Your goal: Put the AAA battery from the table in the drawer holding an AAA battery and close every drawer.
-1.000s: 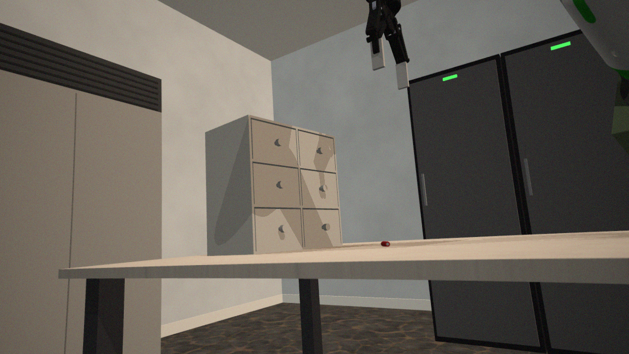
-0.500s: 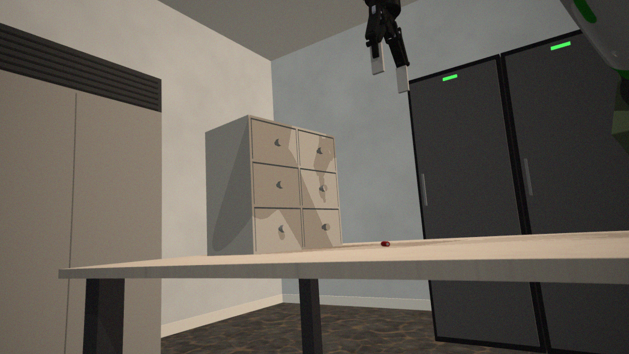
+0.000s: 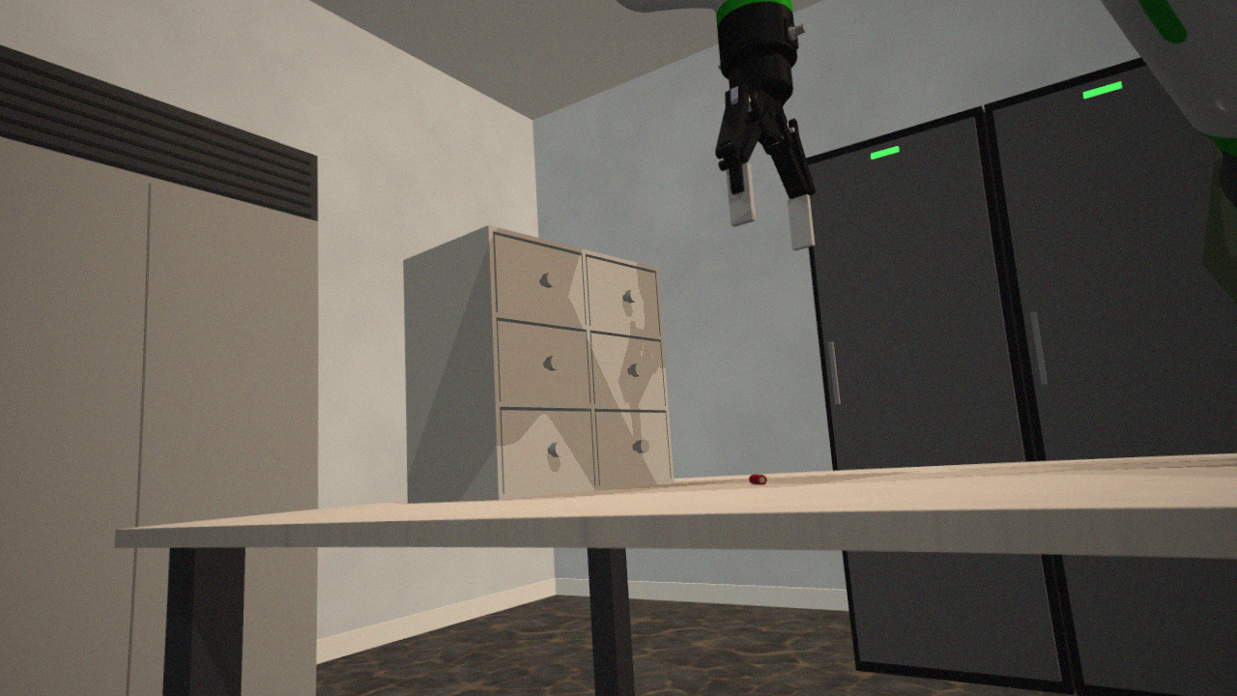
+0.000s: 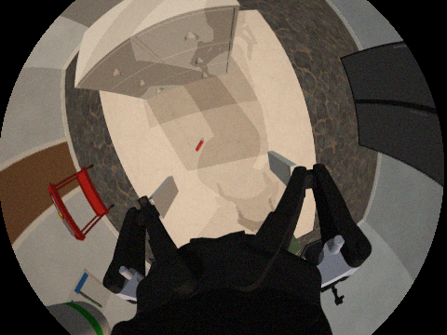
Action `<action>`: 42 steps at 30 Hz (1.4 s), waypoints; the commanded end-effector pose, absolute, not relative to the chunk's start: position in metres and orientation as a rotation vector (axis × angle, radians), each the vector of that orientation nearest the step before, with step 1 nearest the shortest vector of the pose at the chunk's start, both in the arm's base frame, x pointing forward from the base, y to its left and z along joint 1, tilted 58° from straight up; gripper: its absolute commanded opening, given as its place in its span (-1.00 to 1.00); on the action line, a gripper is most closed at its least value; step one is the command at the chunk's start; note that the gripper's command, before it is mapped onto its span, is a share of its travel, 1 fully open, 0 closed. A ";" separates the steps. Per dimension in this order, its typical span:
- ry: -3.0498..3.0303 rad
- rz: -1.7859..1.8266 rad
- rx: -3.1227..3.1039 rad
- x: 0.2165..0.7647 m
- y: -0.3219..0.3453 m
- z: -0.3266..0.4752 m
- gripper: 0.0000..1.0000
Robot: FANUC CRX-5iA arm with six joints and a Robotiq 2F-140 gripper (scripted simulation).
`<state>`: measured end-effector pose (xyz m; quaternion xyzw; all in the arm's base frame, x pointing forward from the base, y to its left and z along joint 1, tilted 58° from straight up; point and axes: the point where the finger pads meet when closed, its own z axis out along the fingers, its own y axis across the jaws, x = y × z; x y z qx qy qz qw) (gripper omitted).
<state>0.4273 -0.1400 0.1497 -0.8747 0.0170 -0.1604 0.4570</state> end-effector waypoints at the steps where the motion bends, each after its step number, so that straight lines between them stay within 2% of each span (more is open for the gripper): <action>1: 0.065 -0.384 -2.155 0.434 -0.124 0.139 1.00; 26: 0.128 -0.471 -2.137 0.447 -0.111 0.130 1.00; 42: 0.363 -0.914 -2.010 0.491 -0.090 0.121 1.00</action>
